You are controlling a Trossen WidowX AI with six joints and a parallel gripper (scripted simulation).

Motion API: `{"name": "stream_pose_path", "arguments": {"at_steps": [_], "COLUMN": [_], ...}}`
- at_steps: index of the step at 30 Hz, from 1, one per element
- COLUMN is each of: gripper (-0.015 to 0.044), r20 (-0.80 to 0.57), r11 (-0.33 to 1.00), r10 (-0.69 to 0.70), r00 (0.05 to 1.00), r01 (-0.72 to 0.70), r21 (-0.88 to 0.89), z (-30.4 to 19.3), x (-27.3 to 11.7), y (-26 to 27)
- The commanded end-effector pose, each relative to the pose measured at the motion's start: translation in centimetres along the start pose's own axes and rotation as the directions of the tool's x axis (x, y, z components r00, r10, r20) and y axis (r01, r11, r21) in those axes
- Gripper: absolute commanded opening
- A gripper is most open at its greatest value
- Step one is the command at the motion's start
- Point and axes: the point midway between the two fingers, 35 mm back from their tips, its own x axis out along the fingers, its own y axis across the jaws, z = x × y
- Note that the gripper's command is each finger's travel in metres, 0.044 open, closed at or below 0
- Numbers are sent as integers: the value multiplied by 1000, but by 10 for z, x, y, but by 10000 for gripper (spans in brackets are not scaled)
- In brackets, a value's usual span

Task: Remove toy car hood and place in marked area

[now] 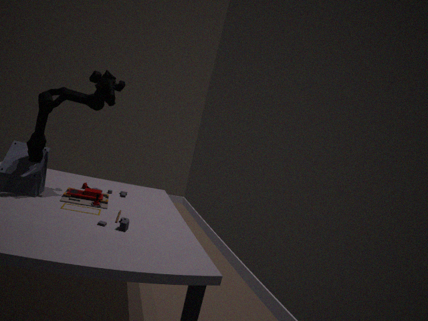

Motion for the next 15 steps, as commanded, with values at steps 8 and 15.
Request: {"name": "stream_pose_path", "arguments": {"at_steps": [8,15], "gripper": [210,394], "r20": [-83,-13], "r11": [769,201], "r10": [305,626], "r00": [949,780], "r01": [-194,-145], "r21": [609,969], "z": [19,67], "x": [-21,-64], "y": [82,160]}}
